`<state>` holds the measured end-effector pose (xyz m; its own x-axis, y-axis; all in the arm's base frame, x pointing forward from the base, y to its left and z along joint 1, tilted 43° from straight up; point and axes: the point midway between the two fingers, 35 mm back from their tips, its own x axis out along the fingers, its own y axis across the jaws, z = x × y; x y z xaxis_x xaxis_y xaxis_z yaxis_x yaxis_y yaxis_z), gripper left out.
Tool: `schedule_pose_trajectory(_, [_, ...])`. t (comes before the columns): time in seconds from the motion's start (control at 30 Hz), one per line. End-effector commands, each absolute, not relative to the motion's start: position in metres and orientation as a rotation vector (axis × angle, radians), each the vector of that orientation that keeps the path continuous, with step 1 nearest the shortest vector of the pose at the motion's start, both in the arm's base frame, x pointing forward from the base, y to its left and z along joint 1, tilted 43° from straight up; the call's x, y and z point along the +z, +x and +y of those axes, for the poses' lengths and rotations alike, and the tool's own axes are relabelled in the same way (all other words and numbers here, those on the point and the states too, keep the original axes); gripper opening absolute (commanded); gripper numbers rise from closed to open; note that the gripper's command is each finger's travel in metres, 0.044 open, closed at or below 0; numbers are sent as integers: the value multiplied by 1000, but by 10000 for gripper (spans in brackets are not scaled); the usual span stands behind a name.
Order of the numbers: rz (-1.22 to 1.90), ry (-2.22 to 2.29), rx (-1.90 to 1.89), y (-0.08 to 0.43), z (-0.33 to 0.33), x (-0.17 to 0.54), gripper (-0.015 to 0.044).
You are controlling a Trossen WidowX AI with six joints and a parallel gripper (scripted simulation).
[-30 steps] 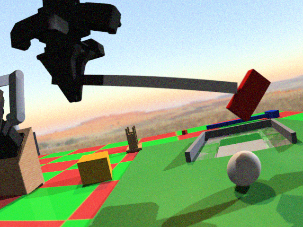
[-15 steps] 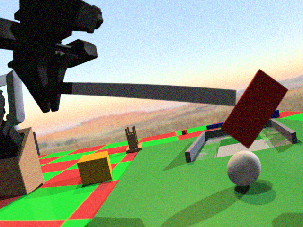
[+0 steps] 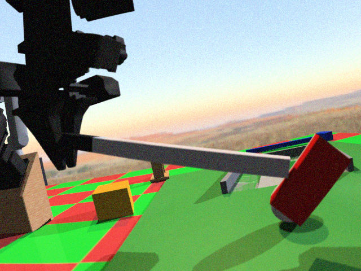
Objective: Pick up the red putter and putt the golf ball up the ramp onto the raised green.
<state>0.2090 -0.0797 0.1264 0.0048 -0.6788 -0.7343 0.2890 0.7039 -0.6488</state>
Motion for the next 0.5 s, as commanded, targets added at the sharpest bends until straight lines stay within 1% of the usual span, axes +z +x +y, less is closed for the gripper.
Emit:
schedule_pose_trajectory(0.0, [1360, -361, -785, 210, -84, 124, 0])
schedule_pose_trajectory(0.47, [1367, -356, -784, 209, -95, 111, 0])
